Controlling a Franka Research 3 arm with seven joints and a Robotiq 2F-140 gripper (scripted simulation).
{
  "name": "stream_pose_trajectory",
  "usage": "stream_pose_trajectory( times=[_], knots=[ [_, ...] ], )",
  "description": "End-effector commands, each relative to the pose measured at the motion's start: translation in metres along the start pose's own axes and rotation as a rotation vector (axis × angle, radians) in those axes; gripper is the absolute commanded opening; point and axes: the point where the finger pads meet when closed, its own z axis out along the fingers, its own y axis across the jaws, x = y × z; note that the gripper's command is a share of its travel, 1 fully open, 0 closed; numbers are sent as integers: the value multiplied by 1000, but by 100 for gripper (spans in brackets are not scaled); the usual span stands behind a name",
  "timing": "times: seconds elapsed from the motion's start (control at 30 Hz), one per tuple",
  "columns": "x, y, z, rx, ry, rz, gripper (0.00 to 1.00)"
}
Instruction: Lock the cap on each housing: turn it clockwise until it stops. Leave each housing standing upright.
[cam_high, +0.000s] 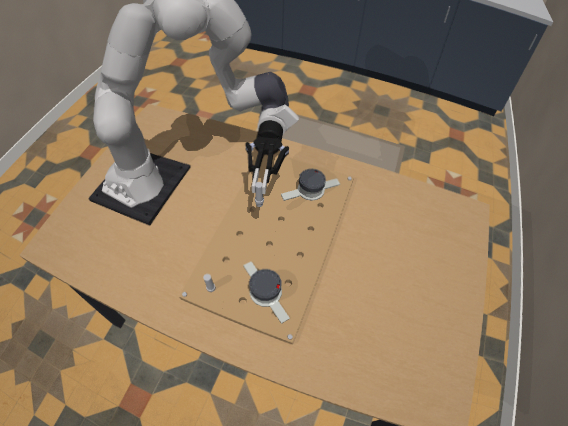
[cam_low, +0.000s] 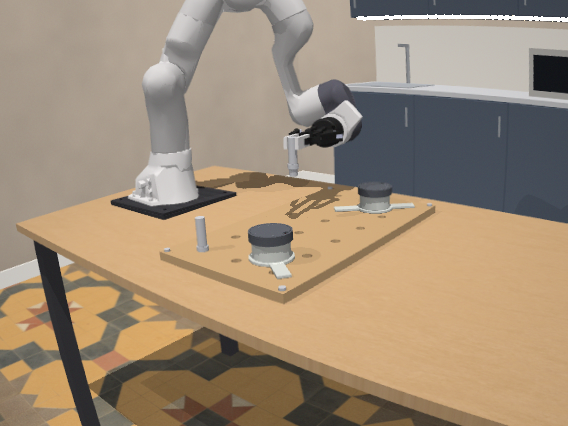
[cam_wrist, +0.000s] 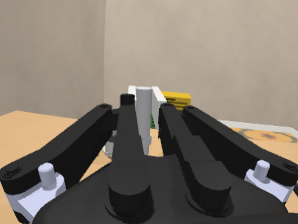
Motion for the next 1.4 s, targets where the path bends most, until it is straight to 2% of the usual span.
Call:
stream_pose_trajectory(
  times=[0.0,0.6,1.37],
  knots=[
    [1,-1,1,2,4,7,10],
    [-5,-1,0,2,4,7,10],
    [-23,-1,0,2,4,7,10]
  ],
)
